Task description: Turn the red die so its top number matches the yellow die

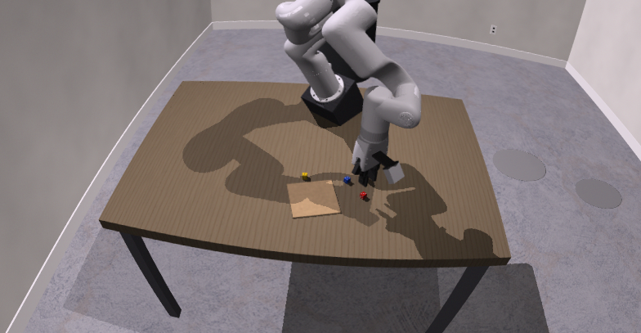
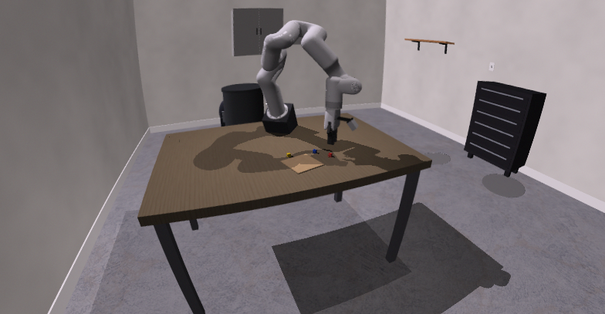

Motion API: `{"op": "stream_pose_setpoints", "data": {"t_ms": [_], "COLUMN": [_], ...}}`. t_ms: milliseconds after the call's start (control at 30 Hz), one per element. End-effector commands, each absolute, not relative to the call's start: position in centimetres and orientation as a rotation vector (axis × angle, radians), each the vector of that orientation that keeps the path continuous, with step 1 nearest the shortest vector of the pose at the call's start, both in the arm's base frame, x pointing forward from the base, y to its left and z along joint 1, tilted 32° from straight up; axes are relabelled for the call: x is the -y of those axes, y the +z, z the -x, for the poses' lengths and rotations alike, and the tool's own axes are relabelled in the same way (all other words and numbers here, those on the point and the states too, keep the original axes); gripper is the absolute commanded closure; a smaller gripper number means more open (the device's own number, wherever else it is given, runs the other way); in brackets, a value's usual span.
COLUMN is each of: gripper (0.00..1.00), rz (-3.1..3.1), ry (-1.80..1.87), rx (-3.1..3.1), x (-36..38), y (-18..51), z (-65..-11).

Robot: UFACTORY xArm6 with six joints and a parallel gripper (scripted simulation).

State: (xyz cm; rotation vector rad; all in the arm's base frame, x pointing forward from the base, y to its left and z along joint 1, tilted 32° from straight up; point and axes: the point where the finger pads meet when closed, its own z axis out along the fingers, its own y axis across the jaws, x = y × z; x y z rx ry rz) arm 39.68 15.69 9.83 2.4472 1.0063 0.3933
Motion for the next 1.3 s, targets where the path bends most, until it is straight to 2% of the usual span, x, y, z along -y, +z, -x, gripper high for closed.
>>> {"op": "stream_pose_setpoints", "data": {"t_ms": [0,1267], "gripper": [0.69,0.69], "rz": [-2.448,-2.448], "ry": [0.397,0.397], "rx": [-1.007,-1.007], "x": [-15.7,-14.4], "y": [9.6,6.0], "z": [-39.9,-41.8]}}
